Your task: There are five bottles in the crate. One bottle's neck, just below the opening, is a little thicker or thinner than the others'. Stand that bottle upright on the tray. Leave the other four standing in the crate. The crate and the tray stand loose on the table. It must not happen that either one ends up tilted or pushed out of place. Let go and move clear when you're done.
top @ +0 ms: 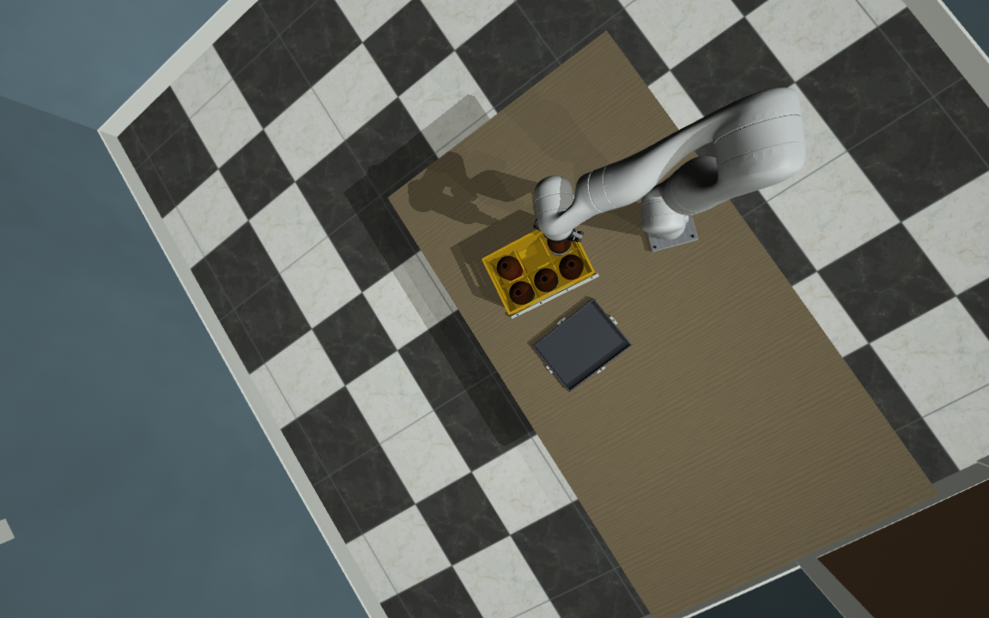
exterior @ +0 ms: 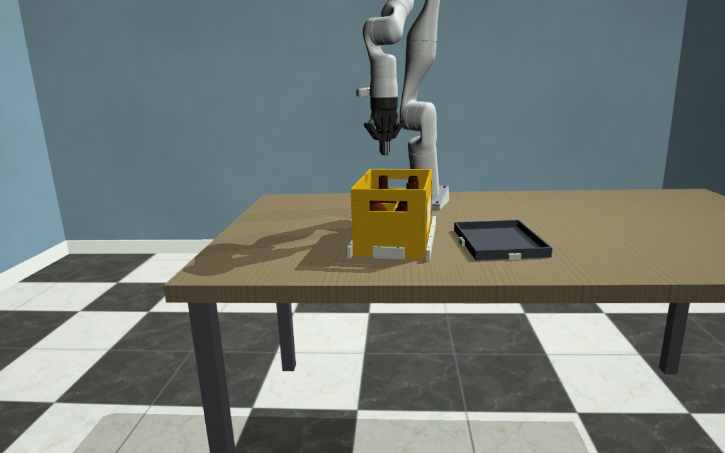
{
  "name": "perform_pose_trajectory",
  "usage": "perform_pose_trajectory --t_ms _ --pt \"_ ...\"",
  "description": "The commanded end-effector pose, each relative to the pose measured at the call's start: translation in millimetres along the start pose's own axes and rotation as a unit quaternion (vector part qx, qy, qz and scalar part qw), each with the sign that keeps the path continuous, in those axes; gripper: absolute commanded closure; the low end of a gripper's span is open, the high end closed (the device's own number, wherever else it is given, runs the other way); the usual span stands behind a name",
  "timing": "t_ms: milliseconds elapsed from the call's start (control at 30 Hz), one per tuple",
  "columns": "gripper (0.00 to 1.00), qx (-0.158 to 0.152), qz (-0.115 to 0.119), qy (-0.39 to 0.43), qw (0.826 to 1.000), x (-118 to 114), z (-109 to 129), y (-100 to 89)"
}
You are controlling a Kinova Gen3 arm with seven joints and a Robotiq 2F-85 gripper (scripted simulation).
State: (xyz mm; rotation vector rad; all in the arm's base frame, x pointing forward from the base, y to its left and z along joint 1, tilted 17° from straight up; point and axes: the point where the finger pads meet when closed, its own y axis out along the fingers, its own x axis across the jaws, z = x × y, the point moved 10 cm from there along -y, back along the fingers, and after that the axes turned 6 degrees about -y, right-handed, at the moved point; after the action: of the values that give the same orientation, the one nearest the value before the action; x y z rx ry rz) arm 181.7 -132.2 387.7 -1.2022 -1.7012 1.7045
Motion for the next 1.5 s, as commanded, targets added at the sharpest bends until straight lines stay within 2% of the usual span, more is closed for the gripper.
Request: perform_pose_trajectory --t_ms 0,233,433,467,1467 --pt "1.0 -0.001 0.001 -0.004 1.0 7.3 -12.6 -0.7" --pt "1.0 0.0 0.001 -0.004 1.0 44.3 -57.4 -0.6" --pt "1.0 0.0 0.001 -0.004 1.0 49.9 -62.5 -0.5" --pt "0.36 0.0 0.001 -0.004 1.0 49.9 -62.5 -0.5" --pt "0.36 0.0 0.001 -0.004 1.0 49.9 -62.5 -0.5"
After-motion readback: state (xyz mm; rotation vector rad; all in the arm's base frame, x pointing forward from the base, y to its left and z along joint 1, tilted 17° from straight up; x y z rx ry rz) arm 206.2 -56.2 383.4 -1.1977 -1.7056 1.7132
